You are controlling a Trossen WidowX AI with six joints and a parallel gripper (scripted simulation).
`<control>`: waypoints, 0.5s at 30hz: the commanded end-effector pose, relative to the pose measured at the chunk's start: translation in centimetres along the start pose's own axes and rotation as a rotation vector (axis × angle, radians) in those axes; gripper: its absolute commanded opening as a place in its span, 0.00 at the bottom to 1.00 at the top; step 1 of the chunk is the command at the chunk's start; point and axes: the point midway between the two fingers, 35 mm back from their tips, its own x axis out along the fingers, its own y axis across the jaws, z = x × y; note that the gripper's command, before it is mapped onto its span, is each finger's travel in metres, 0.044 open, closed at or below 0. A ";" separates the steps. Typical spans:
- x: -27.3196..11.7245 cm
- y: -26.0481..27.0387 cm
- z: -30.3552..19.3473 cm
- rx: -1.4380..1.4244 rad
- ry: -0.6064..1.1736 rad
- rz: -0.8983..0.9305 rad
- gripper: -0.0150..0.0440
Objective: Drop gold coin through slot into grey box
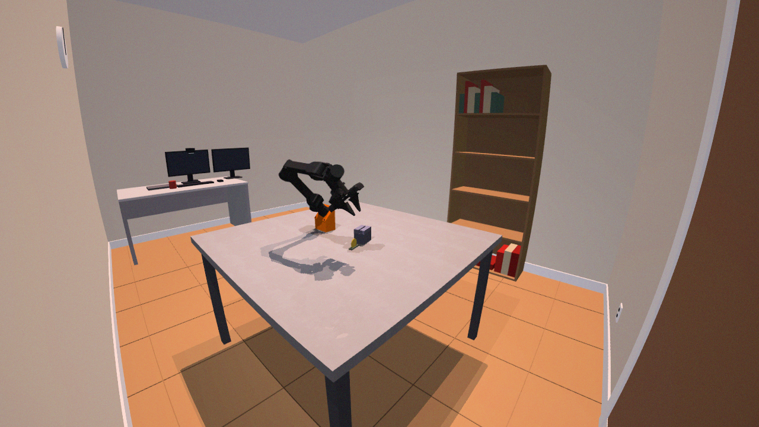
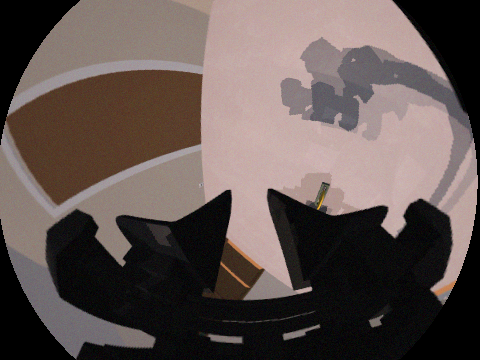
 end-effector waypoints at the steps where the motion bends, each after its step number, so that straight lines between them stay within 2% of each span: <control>1: 2.6 -3.3 -4.4 0.045 0.028 -0.223 0.53; 8: 4.6 -10.4 -10.6 0.051 -0.101 -0.646 0.53; 15: 4.9 -10.6 -10.4 0.043 -0.125 -0.677 0.53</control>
